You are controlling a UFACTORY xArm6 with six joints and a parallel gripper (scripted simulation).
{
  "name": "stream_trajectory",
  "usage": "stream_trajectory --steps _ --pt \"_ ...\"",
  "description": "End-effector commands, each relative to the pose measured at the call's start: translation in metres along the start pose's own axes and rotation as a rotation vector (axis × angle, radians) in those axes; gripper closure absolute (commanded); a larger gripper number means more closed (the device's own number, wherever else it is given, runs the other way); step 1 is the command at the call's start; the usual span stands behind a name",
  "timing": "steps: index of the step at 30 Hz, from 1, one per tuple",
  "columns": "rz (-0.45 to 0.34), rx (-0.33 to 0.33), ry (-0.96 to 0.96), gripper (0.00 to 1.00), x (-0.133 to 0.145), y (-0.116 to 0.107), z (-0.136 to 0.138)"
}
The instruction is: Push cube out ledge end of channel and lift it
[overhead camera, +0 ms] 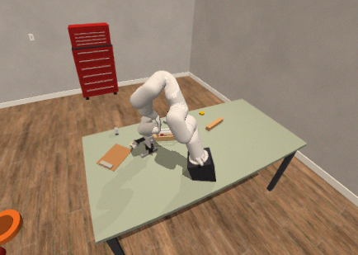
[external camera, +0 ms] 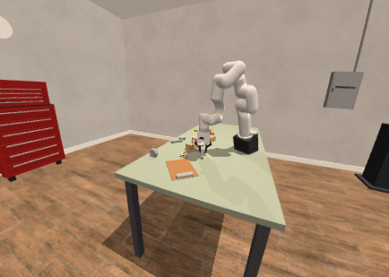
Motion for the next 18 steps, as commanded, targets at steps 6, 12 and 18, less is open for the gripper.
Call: stream_trajectory --steps 6,12,18 --pt "0.009 0.008 -0.001 0.62 0.000 0.018 0.000" --pt "0.009 0.008 -0.001 0.62 0.000 0.021 0.000" --pt "0.009 0.008 -0.001 0.62 0.000 0.021 0.000"
Point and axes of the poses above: the point where the finger pads meet when closed, its own y axis out along the fingers, its own z axis across the jaws, x = y × z, the point moved 10 cm from there along -y, back along the fingers, and after that the axes turned 1 degree about y, right-handed, at the moved point
